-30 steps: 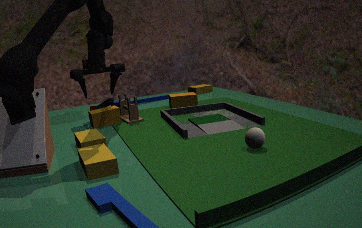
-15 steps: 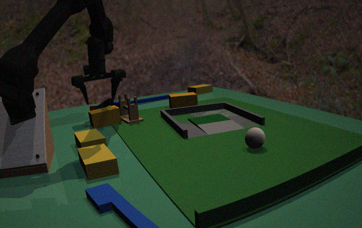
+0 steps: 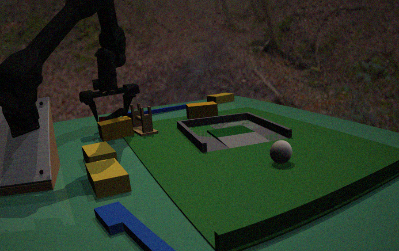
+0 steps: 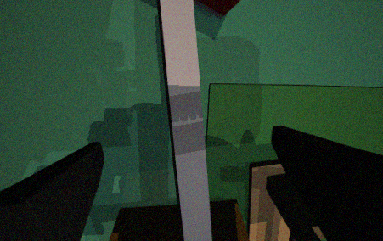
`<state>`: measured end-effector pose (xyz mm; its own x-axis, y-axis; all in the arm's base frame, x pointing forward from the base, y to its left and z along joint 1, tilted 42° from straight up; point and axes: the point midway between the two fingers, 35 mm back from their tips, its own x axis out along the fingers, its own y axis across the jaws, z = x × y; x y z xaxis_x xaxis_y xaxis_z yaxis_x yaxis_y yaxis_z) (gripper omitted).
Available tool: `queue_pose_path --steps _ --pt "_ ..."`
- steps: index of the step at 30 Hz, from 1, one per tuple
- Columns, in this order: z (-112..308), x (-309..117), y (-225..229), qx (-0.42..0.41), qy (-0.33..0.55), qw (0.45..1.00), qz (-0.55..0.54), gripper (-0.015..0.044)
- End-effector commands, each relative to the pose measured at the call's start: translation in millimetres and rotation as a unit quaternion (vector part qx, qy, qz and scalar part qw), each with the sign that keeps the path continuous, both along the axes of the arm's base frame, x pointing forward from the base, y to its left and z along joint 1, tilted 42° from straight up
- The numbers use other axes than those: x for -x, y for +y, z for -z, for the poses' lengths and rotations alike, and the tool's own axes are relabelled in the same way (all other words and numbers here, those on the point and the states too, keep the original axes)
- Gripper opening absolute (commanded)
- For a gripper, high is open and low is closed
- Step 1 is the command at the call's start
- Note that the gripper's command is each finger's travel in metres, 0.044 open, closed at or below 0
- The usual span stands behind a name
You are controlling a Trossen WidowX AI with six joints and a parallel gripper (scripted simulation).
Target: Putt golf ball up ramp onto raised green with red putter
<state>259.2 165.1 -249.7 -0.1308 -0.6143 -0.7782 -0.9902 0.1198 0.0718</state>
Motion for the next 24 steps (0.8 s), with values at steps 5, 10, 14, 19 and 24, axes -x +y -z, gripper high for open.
queue_pose_path --steps 5,10,14,19,24 --pt "11 3 -11 0.004 0.003 1.0 -0.003 0.044" --pt "16 4 -15 0.004 0.003 1.0 -0.003 0.044" --pt "16 4 -15 0.004 0.003 1.0 -0.003 0.044" --pt "14 2 -12 0.001 0.0 1.0 0.001 0.0335" --pt "14 2 -12 0.001 0.0 1.0 0.001 0.0204"
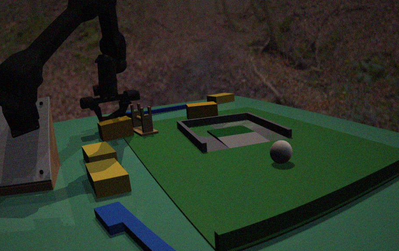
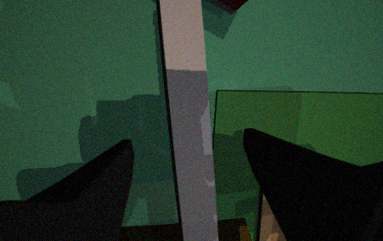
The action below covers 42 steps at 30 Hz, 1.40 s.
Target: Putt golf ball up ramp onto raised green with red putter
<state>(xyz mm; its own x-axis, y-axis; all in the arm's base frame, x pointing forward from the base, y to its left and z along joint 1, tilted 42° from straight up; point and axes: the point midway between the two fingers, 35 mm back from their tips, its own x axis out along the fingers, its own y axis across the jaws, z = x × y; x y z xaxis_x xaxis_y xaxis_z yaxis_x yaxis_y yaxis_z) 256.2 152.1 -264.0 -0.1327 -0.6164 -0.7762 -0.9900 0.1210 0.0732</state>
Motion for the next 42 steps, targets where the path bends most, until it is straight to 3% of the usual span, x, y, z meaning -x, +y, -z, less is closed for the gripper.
queue_pose_path --steps 1,6,13,27,33,42 --pt "0 -1 1 -0.001 -0.001 1.0 0.0 0.0177" --pt "0 -1 1 -0.001 -0.001 1.0 0.0 0.0046" --pt "-1 -1 2 -0.001 -0.001 1.0 0.0 0.0" --pt "-75 -13 64 -0.002 0.001 1.0 0.0 0.0" --pt "-72 -16 59 -0.004 -0.002 1.0 0.005 0.0" --pt "-105 -58 37 -0.045 -0.05 0.989 0.133 0.0"
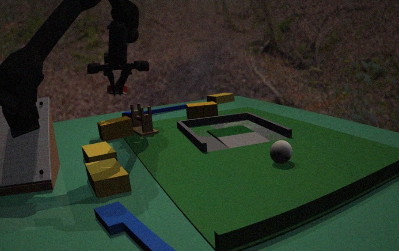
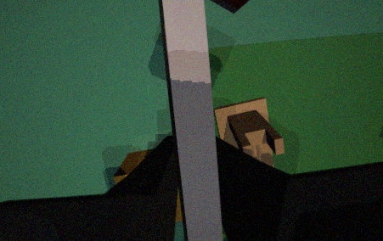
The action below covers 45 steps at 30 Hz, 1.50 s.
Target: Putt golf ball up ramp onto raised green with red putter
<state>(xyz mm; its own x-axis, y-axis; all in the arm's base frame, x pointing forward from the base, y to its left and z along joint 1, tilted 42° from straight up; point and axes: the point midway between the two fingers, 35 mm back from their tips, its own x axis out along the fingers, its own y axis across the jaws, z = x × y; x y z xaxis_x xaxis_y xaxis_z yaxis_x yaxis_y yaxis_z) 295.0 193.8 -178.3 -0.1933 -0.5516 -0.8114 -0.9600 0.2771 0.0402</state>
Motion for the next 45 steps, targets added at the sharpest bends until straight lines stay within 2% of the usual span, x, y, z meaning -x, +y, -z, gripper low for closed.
queue_pose_path --steps 1,10,20,36,45 --pt "-24 -24 -8 -0.023 -0.036 0.997 0.069 0.0" --pt "-67 -63 -42 -0.04 -0.1 0.969 0.224 0.0" --pt "-116 -98 -93 -0.053 -0.165 0.903 0.393 0.0" --pt "-187 -121 -181 -0.048 -0.248 0.751 0.61 0.0" --pt "-230 -122 -235 -0.048 -0.284 0.637 0.715 0.0"
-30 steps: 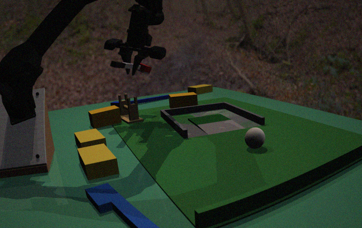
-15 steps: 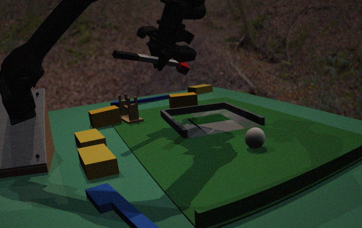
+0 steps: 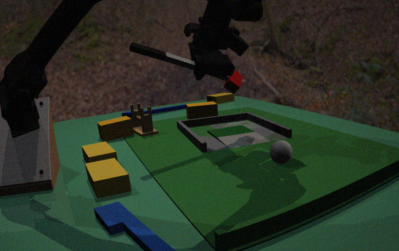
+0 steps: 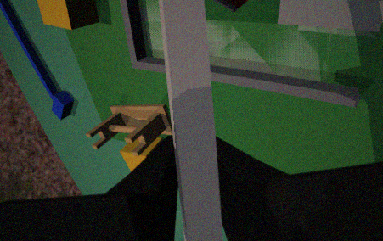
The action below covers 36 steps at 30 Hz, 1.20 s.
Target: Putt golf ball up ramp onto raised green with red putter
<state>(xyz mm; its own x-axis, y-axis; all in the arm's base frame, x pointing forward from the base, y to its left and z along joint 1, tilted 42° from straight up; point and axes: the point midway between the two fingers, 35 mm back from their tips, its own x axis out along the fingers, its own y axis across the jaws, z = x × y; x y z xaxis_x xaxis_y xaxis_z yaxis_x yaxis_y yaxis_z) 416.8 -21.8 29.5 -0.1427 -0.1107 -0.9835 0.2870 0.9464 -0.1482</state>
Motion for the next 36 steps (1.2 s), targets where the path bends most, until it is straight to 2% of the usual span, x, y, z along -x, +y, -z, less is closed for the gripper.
queue_pose_path --steps 1,11,22,30,36 --pt "-28 1 -26 -0.008 -0.032 0.996 0.077 0.0" --pt "-80 15 -87 -0.021 -0.089 0.965 0.246 0.0" --pt "-136 47 -147 -0.034 -0.148 0.896 0.417 0.0" --pt "-138 50 -153 -0.035 -0.152 0.891 0.426 0.0" --pt "-129 57 -182 -0.034 -0.152 0.891 0.426 0.0"
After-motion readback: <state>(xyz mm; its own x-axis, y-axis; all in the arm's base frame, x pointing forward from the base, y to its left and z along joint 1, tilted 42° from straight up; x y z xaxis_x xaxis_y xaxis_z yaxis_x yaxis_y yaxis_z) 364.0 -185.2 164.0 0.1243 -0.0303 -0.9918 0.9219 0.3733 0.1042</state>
